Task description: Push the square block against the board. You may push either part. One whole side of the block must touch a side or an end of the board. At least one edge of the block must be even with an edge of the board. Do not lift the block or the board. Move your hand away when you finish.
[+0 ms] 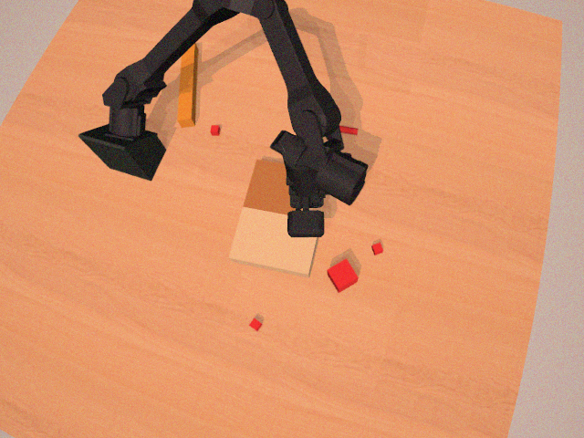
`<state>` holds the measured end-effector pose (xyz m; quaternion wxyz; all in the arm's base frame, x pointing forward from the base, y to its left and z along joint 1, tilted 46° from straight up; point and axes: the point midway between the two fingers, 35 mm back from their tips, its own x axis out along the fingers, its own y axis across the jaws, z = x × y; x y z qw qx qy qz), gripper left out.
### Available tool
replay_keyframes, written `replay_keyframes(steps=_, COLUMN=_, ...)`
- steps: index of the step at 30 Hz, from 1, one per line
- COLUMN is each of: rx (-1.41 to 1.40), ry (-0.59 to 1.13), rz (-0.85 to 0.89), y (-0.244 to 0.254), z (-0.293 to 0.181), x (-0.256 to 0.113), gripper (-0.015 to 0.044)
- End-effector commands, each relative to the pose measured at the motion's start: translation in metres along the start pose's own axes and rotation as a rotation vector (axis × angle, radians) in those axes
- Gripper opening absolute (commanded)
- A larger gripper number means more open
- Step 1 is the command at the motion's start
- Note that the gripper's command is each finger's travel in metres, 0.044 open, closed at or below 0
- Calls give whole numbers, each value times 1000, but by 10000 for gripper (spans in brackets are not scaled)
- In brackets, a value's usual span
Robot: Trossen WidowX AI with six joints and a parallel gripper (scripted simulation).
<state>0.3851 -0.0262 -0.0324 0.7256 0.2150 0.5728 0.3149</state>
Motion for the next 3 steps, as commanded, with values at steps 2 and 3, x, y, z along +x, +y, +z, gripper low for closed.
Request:
replay_keyframes(steps=2, rx=-2, ry=3, rz=4, y=0, z=3, x=1, gripper=0)
replay_keyframes(steps=3, rx=-2, ry=3, rz=4, y=0, z=5, x=1, gripper=0)
